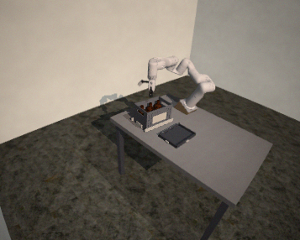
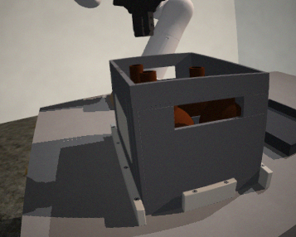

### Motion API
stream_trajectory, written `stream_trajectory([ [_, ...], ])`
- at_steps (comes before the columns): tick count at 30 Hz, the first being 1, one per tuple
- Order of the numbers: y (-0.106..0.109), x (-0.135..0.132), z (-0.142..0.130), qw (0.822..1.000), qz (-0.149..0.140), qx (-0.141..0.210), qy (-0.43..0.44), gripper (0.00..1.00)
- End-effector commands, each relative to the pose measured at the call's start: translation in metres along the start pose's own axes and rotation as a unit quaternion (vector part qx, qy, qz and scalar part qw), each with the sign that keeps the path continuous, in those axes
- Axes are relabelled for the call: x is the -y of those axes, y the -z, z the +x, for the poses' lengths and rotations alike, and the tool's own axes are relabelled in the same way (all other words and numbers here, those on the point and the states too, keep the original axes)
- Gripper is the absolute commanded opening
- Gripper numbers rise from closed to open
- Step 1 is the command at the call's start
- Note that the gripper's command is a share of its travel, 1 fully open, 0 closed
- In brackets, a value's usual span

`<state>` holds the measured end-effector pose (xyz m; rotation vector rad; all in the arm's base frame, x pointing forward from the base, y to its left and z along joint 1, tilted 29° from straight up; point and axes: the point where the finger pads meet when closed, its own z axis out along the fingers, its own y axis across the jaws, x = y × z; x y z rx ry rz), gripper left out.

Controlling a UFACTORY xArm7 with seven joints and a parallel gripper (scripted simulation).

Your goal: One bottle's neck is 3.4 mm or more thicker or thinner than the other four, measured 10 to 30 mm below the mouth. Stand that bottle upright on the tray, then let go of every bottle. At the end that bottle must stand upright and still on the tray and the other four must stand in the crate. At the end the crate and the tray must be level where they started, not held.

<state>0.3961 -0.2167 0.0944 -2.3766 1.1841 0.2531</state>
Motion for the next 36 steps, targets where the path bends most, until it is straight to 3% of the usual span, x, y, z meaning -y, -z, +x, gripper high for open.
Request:
stream_trajectory([
  [1, 0.0019, 0.0003, 0.0006, 1.0, 0.001, -0.002, 0.0, 0.0],
  [14, 0.0019, 0.0003, 0.0006, 1.0, 0.001, -0.002, 0.0, 0.0],
  [15, 0.0019, 0.0003, 0.0006, 1.0, 0.001, -0.002, 0.0, 0.65],
  [36, 0.0019, 0.0003, 0.0006, 1.0, 0.001, -0.002, 0.0, 0.65],
])
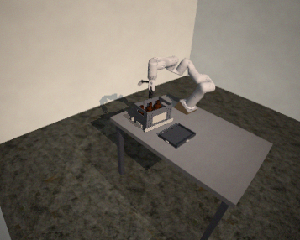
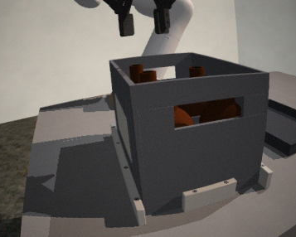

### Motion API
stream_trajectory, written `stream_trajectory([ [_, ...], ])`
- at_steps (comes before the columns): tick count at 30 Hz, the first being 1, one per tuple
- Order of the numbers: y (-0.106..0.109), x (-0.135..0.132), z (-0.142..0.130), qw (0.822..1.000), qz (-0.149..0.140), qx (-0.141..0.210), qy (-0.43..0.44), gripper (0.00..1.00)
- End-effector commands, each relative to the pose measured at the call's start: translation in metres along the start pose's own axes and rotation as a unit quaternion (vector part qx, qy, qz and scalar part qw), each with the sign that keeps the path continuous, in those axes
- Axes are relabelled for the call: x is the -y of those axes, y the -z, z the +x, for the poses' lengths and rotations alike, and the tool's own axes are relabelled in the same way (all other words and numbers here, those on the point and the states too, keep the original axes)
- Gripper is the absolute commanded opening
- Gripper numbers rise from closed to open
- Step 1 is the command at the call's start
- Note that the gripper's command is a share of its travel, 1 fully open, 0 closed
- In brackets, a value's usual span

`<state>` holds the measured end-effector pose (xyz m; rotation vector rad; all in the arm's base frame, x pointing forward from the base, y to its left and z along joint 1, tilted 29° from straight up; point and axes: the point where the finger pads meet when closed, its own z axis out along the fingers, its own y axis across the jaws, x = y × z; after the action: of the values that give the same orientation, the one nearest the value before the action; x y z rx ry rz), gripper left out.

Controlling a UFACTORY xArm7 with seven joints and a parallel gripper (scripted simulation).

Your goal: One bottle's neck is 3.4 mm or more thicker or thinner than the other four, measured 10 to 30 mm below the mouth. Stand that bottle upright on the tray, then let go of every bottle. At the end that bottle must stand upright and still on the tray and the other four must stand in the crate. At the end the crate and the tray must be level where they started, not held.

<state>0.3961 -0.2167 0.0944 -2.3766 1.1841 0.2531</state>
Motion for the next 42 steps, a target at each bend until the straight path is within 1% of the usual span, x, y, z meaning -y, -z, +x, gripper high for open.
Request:
stream_trajectory([
  [1, 0.002, 0.0, 0.001, 1.0, 0.001, -0.002, 0.0, 0.65],
  [24, 0.0, 0.0, 0.0, 1.0, 0.001, -0.002, 0.0, 0.65],
  [42, -0.014, 0.0, 0.0, 1.0, 0.001, -0.002, 0.0, 0.65],
])
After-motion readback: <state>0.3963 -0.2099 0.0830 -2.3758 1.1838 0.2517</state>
